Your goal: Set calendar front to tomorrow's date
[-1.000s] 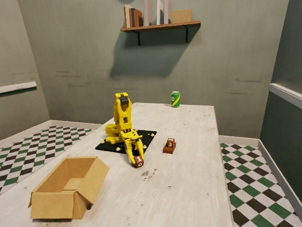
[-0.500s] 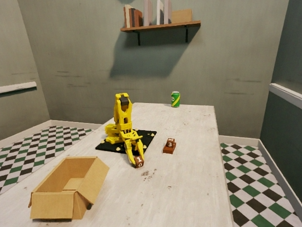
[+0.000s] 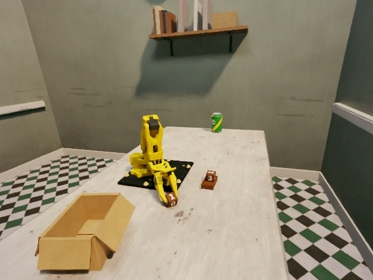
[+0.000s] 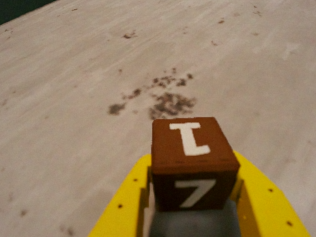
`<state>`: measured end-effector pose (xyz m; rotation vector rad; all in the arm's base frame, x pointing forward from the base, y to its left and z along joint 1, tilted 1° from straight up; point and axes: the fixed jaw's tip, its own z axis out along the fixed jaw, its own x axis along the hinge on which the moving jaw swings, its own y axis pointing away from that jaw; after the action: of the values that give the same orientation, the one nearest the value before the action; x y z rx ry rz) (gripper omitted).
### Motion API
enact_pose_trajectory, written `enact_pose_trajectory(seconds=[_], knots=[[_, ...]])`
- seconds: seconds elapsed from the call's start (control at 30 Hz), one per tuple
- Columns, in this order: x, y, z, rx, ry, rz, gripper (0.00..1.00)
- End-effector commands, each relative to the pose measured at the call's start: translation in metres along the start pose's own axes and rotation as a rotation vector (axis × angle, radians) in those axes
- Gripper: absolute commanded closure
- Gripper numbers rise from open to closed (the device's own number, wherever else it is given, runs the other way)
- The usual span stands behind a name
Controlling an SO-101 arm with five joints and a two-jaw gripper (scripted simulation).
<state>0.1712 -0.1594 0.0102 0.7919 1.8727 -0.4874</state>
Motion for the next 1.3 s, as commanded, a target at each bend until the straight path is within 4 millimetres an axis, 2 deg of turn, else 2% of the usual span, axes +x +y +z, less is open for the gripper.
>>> enact_pose_trajectory(seconds=[0.0,0.27,0.87,1.27], knots=[[-0.0014,-0.0015,0.0013,0.006,-0.011,-0.003,0.83],[-0.0014,-0.0015,0.0013,0.006,-0.011,-0.003,0.8],[-0.0014,-0.0015,0.0013,0.006,-0.011,-0.003,0.65],[-0.0015,-0.0014,0.0006,0.005,-0.013,0.02,0.64]])
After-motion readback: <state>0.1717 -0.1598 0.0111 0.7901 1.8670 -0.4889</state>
